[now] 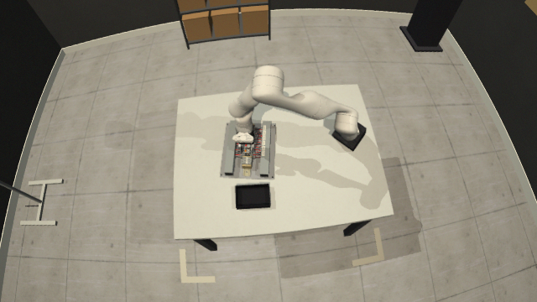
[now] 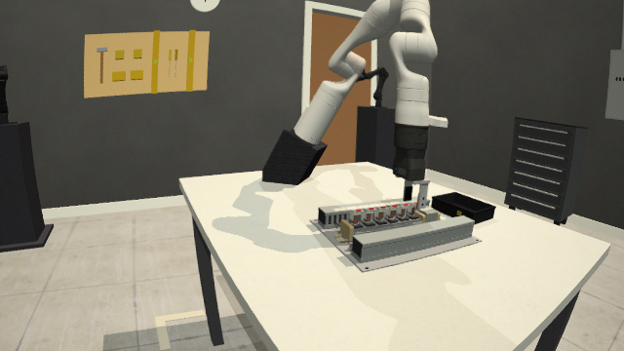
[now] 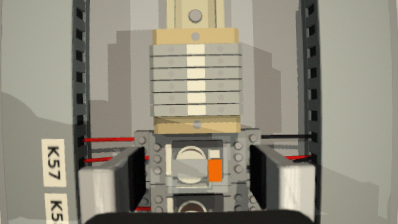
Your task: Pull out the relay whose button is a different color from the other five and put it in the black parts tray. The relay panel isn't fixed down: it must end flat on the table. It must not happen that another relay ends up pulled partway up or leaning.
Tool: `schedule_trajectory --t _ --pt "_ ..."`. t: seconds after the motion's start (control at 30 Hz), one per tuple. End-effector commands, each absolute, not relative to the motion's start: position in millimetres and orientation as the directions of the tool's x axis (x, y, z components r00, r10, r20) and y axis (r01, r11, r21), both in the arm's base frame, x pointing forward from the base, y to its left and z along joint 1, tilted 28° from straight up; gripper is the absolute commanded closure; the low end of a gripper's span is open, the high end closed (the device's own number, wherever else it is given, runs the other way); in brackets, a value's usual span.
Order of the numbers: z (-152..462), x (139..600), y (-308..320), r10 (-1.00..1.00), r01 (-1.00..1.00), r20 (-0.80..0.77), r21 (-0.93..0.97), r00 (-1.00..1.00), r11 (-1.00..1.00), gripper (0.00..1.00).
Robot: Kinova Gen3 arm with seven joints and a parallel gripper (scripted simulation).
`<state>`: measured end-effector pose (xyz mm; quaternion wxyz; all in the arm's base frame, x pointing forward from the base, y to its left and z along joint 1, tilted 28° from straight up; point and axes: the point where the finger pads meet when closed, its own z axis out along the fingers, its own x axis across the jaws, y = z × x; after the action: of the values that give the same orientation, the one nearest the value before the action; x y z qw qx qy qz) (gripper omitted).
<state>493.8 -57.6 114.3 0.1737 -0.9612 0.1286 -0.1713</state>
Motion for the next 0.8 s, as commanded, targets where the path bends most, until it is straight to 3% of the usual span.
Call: schedule_trajectory --t 0.0,0.77 --pt "112.0 495.4 -57.1 -0.307 -0.188 0.286 -0.378 0.908 -0.907 0.02" --pt "95.7 502.3 -51.8 -0.307 -0.188 0.286 -0.378 0.908 -0.907 0.02"
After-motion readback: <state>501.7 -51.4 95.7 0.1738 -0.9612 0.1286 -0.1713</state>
